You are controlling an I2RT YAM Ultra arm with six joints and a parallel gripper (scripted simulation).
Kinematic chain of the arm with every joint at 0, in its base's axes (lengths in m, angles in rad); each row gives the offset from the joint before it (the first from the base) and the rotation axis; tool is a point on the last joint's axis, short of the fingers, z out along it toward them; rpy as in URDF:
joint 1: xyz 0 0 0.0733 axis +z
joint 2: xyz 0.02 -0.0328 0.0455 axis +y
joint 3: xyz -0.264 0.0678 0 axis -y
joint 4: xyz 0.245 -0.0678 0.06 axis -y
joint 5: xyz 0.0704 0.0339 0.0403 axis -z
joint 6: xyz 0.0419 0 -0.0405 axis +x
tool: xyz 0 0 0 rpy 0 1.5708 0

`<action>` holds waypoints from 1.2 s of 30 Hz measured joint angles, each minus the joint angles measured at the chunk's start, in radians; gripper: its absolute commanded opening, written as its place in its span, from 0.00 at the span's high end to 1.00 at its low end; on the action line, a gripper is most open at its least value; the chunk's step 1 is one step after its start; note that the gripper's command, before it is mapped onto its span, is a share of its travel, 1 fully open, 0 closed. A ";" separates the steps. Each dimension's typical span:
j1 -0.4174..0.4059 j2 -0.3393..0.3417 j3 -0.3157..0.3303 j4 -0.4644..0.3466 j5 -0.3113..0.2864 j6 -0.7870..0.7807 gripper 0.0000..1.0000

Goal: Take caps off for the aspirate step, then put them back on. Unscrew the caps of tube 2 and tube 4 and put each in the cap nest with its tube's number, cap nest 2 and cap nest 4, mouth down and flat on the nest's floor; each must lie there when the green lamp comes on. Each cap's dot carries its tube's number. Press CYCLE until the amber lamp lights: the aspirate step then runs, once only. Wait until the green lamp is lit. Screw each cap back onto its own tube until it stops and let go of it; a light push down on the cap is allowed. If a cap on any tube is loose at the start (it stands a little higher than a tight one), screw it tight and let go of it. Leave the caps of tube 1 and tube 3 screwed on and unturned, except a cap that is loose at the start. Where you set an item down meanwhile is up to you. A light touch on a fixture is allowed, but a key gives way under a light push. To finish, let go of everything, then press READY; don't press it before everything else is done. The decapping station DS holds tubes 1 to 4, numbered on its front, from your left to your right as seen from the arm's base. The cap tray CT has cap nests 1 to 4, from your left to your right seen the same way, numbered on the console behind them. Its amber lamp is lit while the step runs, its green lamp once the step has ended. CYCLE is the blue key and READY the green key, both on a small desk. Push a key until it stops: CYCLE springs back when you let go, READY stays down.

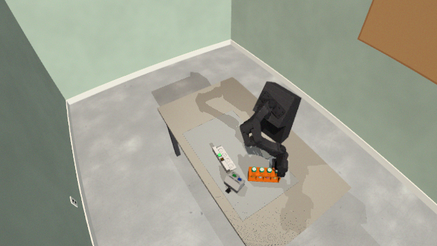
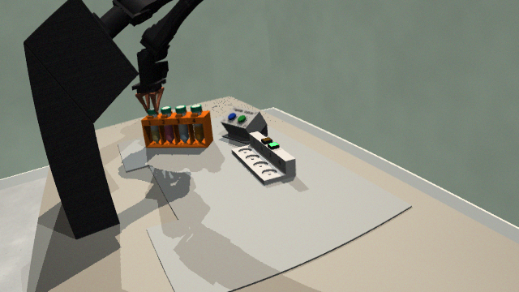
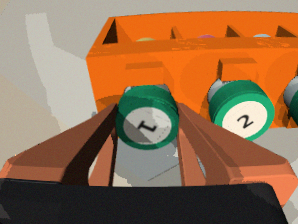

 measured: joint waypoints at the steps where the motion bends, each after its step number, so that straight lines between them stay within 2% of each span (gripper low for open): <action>1: 0.000 0.000 0.000 0.000 0.000 0.019 1.00; 18: 0.000 0.000 0.000 -0.008 0.000 0.188 1.00; 36: 0.000 0.000 0.000 -0.010 0.000 0.209 1.00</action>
